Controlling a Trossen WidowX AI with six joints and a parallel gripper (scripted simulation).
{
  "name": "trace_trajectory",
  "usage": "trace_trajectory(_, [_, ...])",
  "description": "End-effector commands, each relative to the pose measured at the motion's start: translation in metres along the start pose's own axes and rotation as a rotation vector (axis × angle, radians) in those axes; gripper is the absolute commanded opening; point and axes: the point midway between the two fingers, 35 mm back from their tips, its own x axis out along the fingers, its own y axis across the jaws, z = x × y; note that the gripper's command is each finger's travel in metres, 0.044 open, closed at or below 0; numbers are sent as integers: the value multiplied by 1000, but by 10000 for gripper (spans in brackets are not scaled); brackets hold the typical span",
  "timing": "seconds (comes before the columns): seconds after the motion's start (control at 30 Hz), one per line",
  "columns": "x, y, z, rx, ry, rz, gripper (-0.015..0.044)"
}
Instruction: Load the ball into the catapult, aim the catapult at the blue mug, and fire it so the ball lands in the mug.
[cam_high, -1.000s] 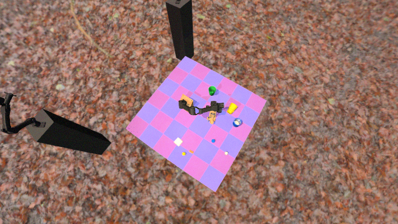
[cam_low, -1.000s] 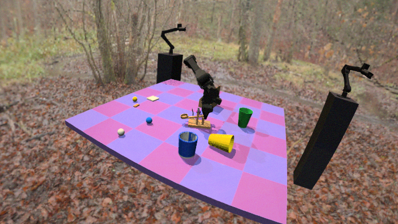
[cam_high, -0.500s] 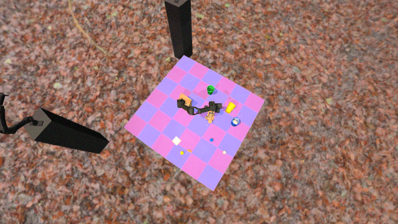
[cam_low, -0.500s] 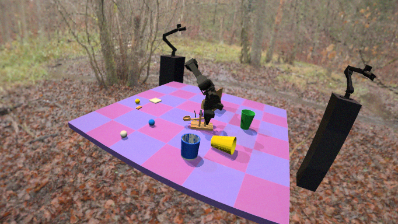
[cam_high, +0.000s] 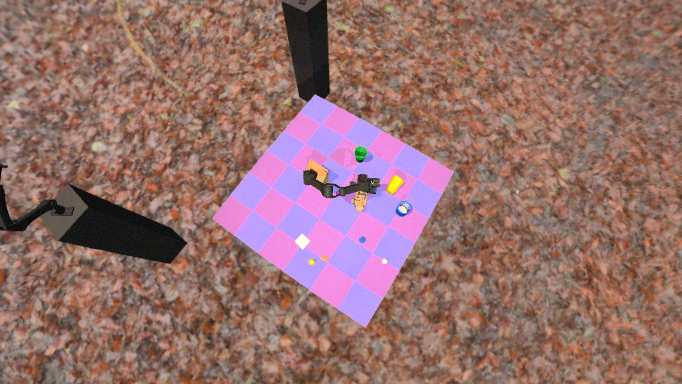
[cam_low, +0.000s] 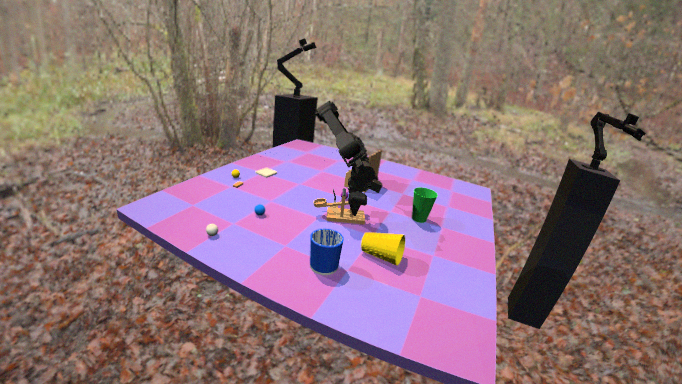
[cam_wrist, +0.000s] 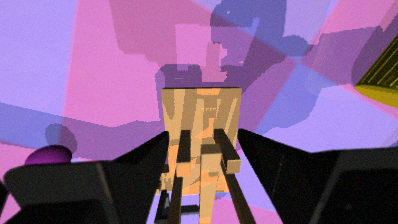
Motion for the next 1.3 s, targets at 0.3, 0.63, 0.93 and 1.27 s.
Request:
trace_trajectory(0.3, [-1, 0, 0, 1, 0, -1, 92])
trace_trajectory(0.63, [-51, 0, 1, 3, -2, 0, 0])
trace_trajectory(0.93, [-50, -1, 0, 285, 0, -1, 0])
trace_trajectory(1.27, [-49, -8, -1, 628, 2, -3, 0])
